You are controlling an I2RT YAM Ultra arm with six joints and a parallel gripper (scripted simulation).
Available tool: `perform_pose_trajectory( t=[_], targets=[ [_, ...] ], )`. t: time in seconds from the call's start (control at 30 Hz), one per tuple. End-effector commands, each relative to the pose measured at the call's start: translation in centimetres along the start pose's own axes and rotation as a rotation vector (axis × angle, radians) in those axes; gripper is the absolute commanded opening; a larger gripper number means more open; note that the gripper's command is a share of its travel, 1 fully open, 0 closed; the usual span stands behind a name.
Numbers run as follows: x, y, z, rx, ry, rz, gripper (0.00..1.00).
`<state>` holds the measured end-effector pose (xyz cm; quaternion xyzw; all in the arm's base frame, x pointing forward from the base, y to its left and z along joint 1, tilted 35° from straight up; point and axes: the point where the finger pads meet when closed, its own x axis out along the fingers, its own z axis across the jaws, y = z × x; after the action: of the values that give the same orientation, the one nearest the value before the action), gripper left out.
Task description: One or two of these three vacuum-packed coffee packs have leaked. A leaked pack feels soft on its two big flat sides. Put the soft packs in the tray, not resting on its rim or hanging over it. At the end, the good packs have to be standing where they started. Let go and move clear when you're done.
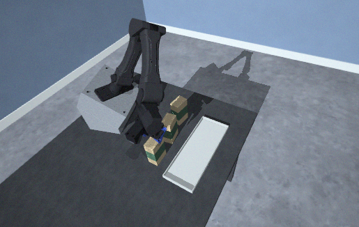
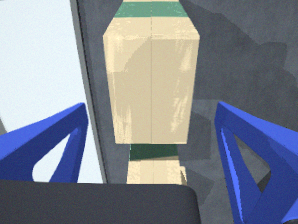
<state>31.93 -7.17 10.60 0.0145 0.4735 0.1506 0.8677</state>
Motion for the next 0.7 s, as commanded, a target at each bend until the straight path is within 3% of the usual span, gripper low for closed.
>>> perform_pose_trajectory(
  t=[0.0,0.27,0.43,0.53,0.67],
  targets=[
    [-0.4,-1.3,0.7,-0.002,-0.018,-0.028,0.79],
    [-0.3,-1.3,0.8,-0.001,-0.019,-0.030,0.79],
    [1.1,-0.3,-0.7,0.015,0.015,-0.001,0.79],
    [0.9,-0.4,-0.5,0.012,0.005,-0.010,0.79],
    [2.0,-0.2,-0.6,0.011,0.016,0.001,0.79]
  ],
)
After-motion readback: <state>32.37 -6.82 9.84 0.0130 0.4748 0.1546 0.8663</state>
